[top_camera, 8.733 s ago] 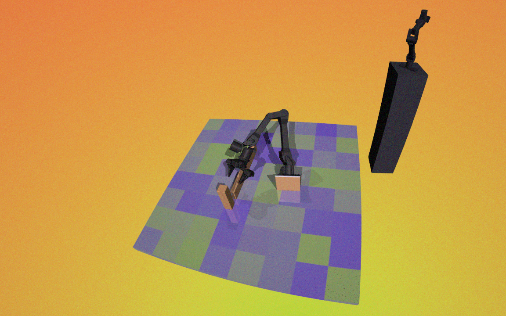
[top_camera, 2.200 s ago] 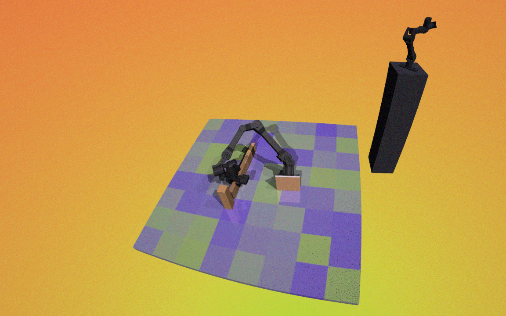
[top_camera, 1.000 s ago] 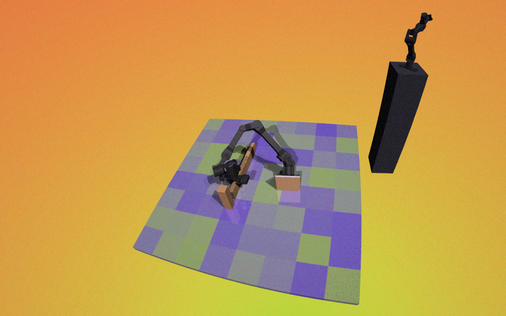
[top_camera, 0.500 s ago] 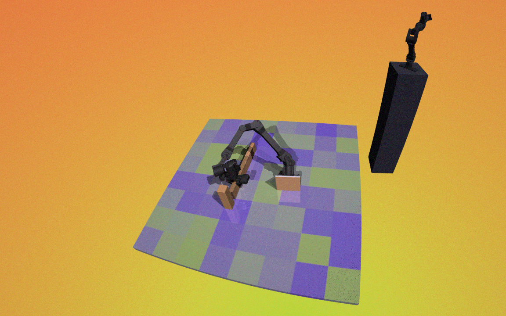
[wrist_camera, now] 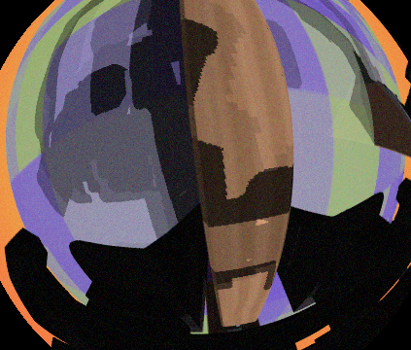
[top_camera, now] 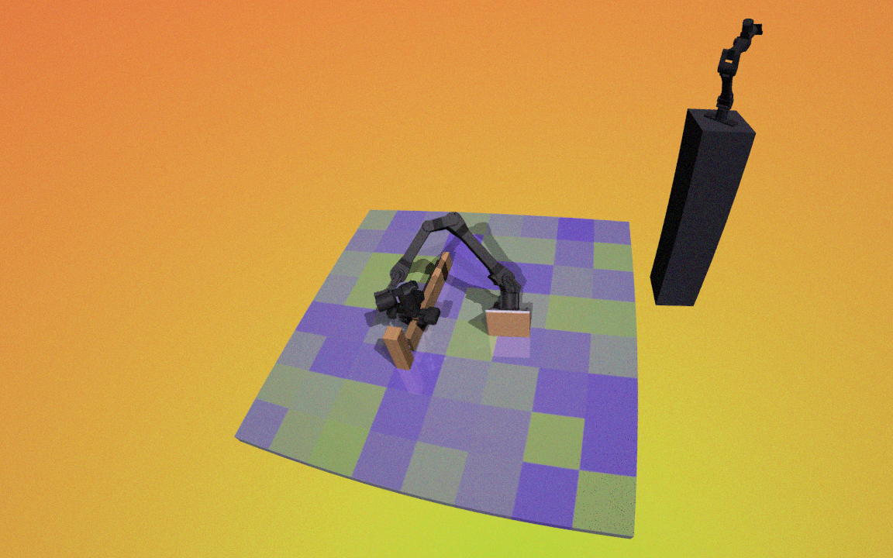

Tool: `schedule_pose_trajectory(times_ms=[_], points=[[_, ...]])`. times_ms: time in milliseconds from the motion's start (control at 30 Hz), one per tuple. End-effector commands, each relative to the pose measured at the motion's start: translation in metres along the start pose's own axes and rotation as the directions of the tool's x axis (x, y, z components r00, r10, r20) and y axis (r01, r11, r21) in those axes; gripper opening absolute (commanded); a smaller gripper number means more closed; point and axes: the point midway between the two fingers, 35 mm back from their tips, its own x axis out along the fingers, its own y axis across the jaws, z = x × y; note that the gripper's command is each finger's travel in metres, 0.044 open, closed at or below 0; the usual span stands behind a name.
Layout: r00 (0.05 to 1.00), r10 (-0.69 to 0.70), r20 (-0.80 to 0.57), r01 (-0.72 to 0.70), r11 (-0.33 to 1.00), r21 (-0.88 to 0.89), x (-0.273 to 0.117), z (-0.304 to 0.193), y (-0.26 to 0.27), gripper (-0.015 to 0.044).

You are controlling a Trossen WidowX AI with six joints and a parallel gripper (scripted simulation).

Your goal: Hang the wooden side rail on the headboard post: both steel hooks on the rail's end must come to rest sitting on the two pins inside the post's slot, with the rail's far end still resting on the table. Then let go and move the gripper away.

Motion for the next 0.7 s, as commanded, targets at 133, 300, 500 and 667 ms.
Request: schedule_pose_trajectory(times_ms=[133,300,500,667], points=[[1.0,0.017,-0.005,-0.017,1.0,0.001,-0.0077,-0.0012,0.002,0.0],[1.0,0.017,-0.005,-0.017,1.0,0.001,-0.0085,-0.0012,0.002,0.0],[1.0,0.017,-0.005,-0.017,1.0,0.001,-0.0095,-0.0012,0.002,0.0],[1.0,0.017,-0.005,-0.017,1.0,0.001,-0.0104,-0.0012,0.002,0.0]])
